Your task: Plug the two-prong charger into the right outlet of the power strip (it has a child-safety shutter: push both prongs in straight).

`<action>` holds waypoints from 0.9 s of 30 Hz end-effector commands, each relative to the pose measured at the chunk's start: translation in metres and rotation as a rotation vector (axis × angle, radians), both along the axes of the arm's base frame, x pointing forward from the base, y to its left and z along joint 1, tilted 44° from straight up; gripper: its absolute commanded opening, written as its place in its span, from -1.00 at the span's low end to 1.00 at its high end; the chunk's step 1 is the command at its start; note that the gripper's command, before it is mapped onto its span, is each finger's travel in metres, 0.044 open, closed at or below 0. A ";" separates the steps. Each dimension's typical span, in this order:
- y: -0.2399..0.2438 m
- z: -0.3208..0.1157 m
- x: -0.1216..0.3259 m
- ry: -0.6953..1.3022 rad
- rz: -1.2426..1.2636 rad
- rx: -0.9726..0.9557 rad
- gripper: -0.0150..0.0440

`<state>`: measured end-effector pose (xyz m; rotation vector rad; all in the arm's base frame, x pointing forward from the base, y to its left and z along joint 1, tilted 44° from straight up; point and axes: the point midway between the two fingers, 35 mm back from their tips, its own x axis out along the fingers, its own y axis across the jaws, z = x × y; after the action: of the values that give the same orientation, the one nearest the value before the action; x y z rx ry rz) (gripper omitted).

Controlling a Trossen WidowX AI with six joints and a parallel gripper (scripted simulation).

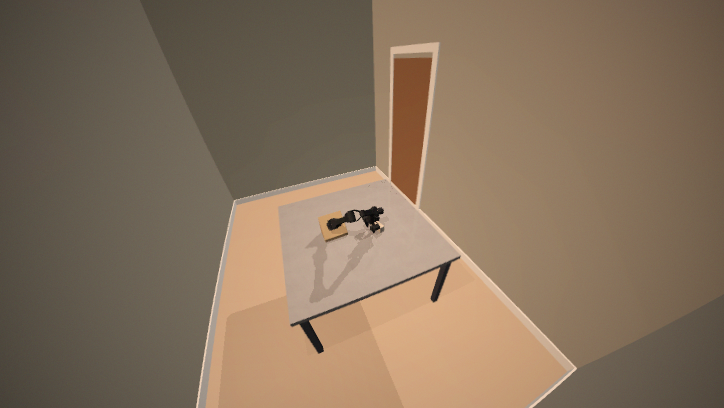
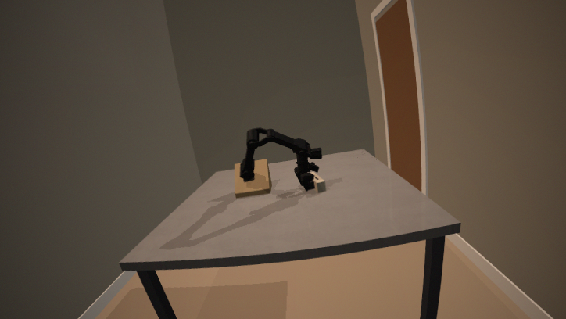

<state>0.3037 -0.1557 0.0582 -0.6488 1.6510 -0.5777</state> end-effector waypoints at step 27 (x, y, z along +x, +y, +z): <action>-0.001 0.003 -0.036 0.005 0.003 0.000 1.00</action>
<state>0.2730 -0.1567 0.0614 -0.6488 1.6525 -0.5767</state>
